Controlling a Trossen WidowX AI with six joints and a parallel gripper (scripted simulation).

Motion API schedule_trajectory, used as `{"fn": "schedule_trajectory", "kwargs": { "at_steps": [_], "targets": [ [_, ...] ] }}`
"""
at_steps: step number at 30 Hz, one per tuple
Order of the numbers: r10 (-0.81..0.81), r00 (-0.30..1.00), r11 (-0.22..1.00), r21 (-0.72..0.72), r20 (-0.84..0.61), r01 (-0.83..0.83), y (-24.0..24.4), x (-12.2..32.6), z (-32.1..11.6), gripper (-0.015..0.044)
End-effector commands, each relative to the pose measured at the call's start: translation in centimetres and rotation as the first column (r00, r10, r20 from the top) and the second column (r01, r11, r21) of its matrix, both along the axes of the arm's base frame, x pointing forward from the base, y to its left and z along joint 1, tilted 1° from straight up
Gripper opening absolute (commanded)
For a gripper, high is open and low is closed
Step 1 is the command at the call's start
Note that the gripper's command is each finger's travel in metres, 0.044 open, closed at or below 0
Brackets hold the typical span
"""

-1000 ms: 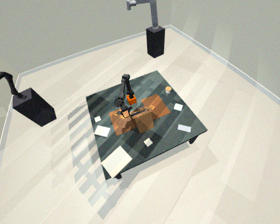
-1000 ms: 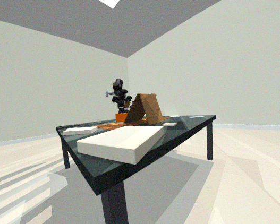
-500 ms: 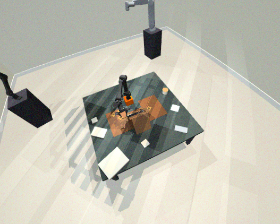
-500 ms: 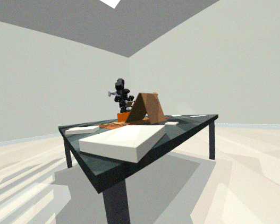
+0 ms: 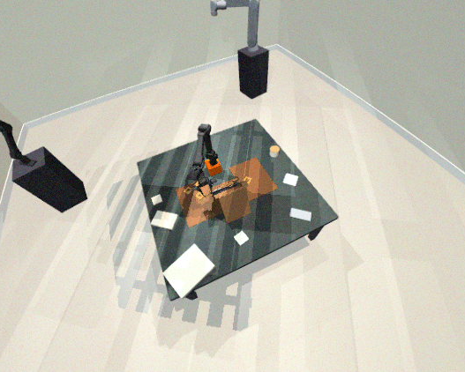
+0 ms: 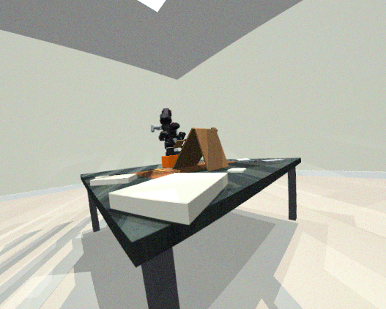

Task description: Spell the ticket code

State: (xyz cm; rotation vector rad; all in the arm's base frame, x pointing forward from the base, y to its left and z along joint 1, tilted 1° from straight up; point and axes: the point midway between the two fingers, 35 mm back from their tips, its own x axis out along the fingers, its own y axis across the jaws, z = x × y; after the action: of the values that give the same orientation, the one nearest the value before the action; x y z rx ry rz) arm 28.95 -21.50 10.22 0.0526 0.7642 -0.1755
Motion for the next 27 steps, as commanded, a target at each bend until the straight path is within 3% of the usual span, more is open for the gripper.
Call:
{"fn": "schedule_trajectory", "kwargs": {
  "at_steps": [1, 27],
  "targets": [
    [-0.005, 1.0, 1.0, -0.001, 0.001, 0.005, 0.2, 0.0, 0.0, 0.0],
    [-0.005, 1.0, 1.0, 0.0, 0.001, 0.005, 1.4, 0.3, 0.0, 0.0]
  ]
}}
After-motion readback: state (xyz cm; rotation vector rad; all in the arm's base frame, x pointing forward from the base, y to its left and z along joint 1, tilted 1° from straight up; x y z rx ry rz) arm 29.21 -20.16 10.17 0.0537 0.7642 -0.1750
